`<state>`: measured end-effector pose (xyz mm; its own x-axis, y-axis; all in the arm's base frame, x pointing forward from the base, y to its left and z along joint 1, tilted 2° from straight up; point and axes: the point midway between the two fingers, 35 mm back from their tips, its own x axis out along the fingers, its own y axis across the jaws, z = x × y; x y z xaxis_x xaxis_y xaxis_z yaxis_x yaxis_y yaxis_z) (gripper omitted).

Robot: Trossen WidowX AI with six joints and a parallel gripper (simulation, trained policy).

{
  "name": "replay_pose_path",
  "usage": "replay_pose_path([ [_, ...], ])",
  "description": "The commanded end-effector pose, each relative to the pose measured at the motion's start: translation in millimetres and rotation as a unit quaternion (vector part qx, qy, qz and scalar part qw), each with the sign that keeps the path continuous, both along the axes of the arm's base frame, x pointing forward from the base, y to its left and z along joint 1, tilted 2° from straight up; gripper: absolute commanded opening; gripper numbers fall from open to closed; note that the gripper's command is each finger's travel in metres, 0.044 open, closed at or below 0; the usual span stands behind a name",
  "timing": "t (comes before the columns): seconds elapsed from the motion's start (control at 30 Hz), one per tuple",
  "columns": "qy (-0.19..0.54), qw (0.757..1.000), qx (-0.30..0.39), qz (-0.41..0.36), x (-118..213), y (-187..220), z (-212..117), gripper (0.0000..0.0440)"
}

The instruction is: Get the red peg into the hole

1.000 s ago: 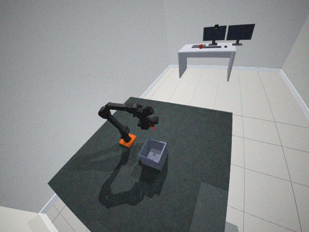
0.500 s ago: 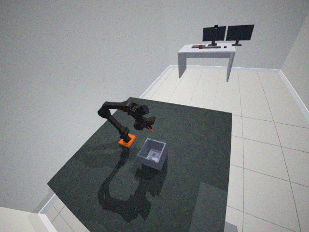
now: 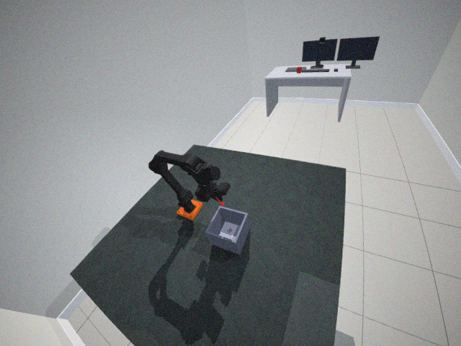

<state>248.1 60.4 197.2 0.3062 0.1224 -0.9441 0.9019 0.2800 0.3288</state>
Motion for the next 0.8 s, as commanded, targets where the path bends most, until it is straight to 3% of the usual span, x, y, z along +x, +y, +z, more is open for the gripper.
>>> replay_pose_path([
  [0.0,0.011,1.000,-0.010,-0.007,6,-12,-3,0.0000],
  [0.77,0.064,0.998,-0.014,-0.021,37,-51,-35,0.0000],
])
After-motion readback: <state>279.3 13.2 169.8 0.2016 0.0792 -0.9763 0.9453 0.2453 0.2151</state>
